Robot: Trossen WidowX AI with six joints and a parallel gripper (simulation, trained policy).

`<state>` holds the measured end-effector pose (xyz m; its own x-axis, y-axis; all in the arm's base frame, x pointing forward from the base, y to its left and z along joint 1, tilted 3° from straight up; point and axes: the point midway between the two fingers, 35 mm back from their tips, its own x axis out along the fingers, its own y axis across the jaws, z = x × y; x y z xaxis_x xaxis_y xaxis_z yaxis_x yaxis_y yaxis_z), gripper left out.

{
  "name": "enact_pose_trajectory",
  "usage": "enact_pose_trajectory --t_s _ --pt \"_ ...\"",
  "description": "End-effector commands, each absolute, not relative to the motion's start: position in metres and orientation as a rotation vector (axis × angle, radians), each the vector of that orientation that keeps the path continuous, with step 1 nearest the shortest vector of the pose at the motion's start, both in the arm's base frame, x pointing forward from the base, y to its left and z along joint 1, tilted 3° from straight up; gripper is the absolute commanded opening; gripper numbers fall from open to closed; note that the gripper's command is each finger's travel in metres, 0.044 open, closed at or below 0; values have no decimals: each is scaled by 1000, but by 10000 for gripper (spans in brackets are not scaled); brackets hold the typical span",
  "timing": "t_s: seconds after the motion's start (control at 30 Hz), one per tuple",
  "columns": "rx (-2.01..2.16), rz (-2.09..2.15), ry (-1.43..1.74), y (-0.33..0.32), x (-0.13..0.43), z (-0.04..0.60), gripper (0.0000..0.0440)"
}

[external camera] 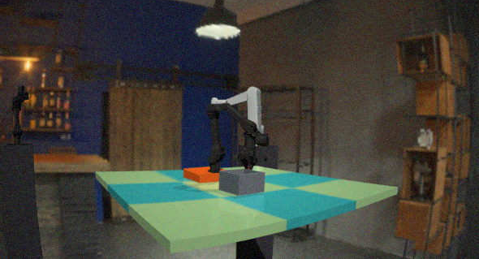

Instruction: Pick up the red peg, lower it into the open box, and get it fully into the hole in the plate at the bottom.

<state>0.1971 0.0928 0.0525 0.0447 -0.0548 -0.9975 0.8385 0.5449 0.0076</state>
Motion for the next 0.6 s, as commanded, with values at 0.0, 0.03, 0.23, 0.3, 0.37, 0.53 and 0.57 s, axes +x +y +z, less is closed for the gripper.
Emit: enact_pose_trajectory --t_s 0.0,0.03,0.23,0.3,0.37,0.53,0.57 --pt "711 -765 1331 86 202 64 6" --pt "703 -758 1323 84 204 68 7" --pt "660 -727 1274 73 216 90 5" --pt "651 -720 1258 69 220 98 1" --pt "644 -716 1242 65 225 105 0" --pt "641 -710 1201 54 240 122 0" --pt "641 -710 1192 52 243 125 0"
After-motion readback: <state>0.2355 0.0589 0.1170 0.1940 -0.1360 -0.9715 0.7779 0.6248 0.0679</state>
